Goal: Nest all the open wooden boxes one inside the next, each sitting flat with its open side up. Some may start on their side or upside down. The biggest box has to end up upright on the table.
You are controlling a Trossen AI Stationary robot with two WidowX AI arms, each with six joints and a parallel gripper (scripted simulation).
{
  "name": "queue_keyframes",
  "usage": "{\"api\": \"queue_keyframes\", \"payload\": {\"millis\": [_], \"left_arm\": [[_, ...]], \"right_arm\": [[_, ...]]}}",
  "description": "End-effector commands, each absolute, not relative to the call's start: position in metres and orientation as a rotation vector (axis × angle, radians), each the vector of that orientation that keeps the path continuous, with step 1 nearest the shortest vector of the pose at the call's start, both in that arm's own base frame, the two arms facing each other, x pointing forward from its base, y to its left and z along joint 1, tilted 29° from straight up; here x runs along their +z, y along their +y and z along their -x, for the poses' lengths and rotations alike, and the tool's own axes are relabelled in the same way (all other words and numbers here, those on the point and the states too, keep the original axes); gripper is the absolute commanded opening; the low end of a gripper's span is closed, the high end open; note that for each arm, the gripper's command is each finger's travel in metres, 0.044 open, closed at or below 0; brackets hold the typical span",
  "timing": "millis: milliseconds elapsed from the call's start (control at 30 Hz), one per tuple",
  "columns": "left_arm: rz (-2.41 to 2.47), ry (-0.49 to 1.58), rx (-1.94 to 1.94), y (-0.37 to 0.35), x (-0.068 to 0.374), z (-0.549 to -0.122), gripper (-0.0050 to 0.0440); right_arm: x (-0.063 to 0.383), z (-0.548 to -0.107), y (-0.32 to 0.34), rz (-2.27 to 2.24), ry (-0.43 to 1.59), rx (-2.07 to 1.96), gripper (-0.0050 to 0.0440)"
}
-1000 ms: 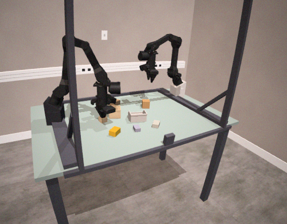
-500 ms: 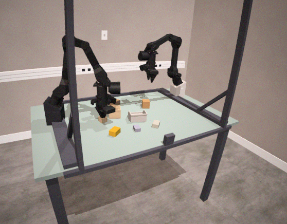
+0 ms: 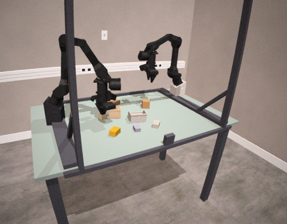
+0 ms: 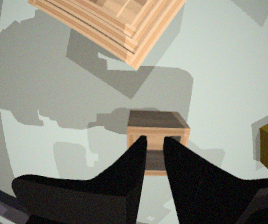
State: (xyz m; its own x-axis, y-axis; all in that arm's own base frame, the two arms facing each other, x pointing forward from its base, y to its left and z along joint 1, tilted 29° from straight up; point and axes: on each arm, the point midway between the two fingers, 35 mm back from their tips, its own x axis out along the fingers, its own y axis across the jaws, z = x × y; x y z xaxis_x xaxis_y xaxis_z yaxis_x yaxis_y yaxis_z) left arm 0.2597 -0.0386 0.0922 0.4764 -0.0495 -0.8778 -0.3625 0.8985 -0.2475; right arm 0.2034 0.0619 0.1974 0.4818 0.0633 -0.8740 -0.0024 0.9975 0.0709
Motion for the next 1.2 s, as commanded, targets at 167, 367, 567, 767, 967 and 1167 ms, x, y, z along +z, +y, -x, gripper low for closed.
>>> {"api": "queue_keyframes", "payload": {"millis": [167, 367, 567, 767, 967, 1167], "left_arm": [[0.442, 1.032, 0.190, -0.037, 0.133, -0.243, 0.0136], [0.439, 1.039, 0.187, -0.034, 0.133, -0.253, 0.0136], [0.436, 1.045, 0.191, -0.020, 0.151, -0.266, 0.0136], [0.434, 1.047, 0.192, -0.009, 0.163, -0.275, 0.0136], [0.433, 1.049, 0.193, 0.009, 0.180, -0.287, 0.0136], [0.432, 1.048, 0.194, 0.028, 0.195, -0.296, 0.0136]], "right_arm": [[0.202, -0.203, 0.061, -0.071, 1.055, 0.043, 0.0400], [0.202, -0.203, 0.061, -0.071, 1.055, 0.043, 0.0400], [0.202, -0.203, 0.061, -0.071, 1.055, 0.043, 0.0400], [0.202, -0.203, 0.061, -0.071, 1.055, 0.043, 0.0400], [0.202, -0.203, 0.061, -0.071, 1.055, 0.043, 0.0400], [0.202, -0.203, 0.061, -0.071, 1.055, 0.043, 0.0400]]}}
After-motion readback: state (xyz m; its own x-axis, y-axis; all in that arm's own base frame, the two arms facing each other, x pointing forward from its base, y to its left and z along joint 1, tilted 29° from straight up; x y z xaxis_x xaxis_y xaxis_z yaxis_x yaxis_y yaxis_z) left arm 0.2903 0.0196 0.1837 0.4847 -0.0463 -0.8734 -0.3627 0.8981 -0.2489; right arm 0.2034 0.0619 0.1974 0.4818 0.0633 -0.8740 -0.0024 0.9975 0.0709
